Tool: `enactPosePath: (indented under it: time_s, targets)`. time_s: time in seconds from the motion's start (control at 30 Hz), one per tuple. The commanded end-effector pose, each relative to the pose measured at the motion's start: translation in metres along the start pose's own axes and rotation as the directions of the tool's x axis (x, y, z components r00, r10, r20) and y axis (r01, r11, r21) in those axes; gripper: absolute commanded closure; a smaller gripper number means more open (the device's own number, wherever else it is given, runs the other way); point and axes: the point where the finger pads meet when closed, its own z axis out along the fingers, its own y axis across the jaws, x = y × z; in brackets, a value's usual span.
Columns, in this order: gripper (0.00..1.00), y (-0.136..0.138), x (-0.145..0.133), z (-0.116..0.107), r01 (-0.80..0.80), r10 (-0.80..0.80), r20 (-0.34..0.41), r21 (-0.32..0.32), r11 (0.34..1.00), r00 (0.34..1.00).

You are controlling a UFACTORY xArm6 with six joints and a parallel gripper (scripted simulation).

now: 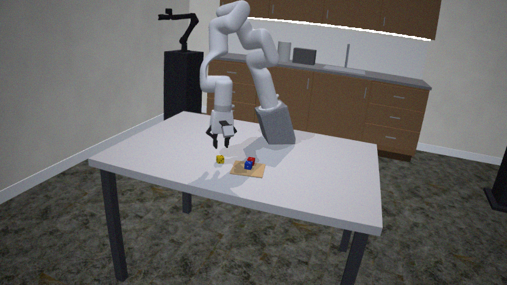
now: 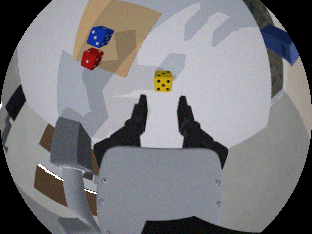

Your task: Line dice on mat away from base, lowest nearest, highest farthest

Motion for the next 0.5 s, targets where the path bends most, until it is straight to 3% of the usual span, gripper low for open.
enactPosePath:
  time_s: [0.0, 0.47]
  targets:
    - [0.53, 0.001, 0.001, 0.005, 0.0, 0.0, -0.002, -0.003, 1.0, 1.0]
    - [0.53, 0.001, 0.001, 0.024, 0.0, 0.0, -0.002, -0.003, 1.0, 1.0]
